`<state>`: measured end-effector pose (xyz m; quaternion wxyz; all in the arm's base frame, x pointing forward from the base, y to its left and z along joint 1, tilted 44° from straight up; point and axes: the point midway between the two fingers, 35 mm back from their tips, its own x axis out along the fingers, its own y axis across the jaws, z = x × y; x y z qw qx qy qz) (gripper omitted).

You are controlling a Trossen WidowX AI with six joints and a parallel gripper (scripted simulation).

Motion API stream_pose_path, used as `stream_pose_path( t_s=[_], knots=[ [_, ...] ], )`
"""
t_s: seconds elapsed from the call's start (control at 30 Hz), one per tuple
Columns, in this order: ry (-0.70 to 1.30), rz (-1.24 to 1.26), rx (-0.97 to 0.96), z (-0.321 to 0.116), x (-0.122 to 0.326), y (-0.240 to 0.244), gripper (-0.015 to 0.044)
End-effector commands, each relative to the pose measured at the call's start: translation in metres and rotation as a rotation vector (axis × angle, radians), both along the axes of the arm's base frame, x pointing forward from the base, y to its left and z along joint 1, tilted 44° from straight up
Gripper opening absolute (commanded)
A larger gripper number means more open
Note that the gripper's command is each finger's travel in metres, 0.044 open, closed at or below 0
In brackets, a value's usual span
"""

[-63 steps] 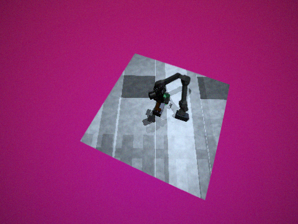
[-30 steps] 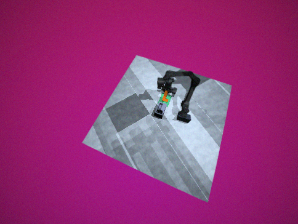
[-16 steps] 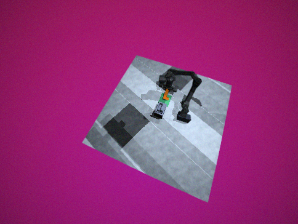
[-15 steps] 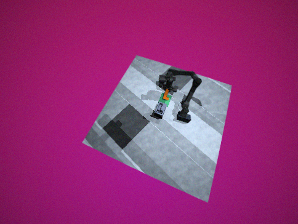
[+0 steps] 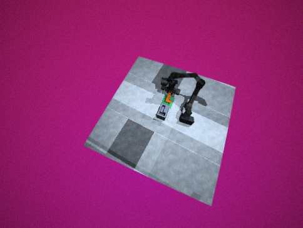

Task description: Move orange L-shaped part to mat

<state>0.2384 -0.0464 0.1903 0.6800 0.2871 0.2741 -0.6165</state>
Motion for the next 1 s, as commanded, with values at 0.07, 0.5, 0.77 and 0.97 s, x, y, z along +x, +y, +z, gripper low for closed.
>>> stream_pose_path(
  t_s=[0.07, 0.5, 0.77, 0.97],
  knots=[
    [0.001, 0.001, -0.004, -0.007, 0.001, -0.007, 0.0000],
    [0.001, 0.000, -0.005, -0.021, 0.003, -0.021, 0.0000],
    [0.001, 0.000, -0.006, -0.030, 0.004, -0.029, 0.0000],
    [0.001, 0.000, -0.007, -0.037, 0.004, -0.036, 0.0000]
  ],
)
